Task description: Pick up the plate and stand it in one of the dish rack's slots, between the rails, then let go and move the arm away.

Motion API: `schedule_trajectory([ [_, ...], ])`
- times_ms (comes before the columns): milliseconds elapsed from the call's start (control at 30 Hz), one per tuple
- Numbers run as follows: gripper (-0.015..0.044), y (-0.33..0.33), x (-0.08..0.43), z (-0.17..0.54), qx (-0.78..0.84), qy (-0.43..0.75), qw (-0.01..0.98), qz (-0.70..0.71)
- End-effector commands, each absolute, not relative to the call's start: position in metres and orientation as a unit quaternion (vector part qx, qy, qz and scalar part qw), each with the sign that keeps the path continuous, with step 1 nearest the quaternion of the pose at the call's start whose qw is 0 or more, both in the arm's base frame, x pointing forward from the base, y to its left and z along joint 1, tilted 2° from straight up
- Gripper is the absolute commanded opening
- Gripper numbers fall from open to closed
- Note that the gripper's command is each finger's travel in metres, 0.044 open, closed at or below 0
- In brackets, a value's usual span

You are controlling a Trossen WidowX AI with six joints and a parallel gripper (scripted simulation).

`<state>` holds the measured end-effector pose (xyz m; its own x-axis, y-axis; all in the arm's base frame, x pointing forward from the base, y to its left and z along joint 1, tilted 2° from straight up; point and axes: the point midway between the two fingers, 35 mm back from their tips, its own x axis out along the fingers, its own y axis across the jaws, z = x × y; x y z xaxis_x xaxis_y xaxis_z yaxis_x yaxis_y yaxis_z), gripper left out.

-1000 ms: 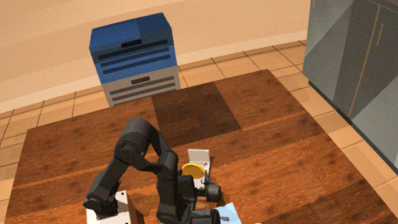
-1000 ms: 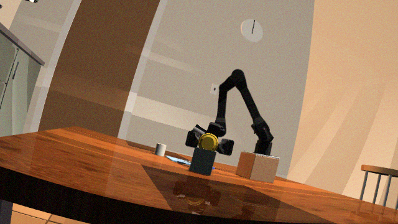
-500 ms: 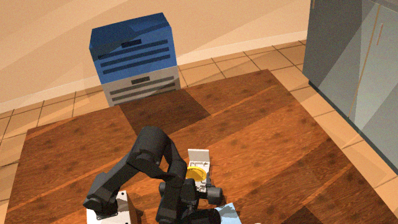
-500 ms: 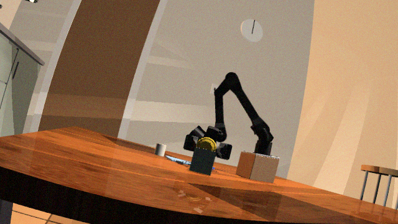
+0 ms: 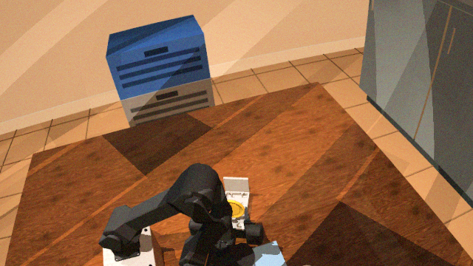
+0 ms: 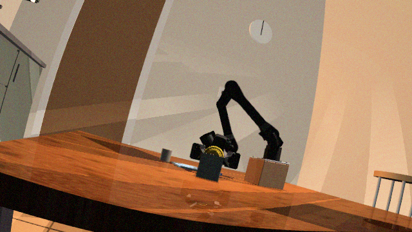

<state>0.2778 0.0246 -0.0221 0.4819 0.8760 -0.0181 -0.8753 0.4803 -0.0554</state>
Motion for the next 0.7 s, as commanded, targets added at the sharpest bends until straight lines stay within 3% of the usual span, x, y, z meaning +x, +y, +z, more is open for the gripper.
schedule_trajectory([
  [0, 0.0000, 0.026, 0.277, -0.029, -0.024, -0.003, 0.861, 0.508],
  [567, 0.0000, 0.026, 0.277, -0.037, -0.031, -0.008, 0.860, 0.509],
  [667, 0.0079, 0.026, 0.277, -0.038, -0.030, -0.008, 0.860, 0.509],
])
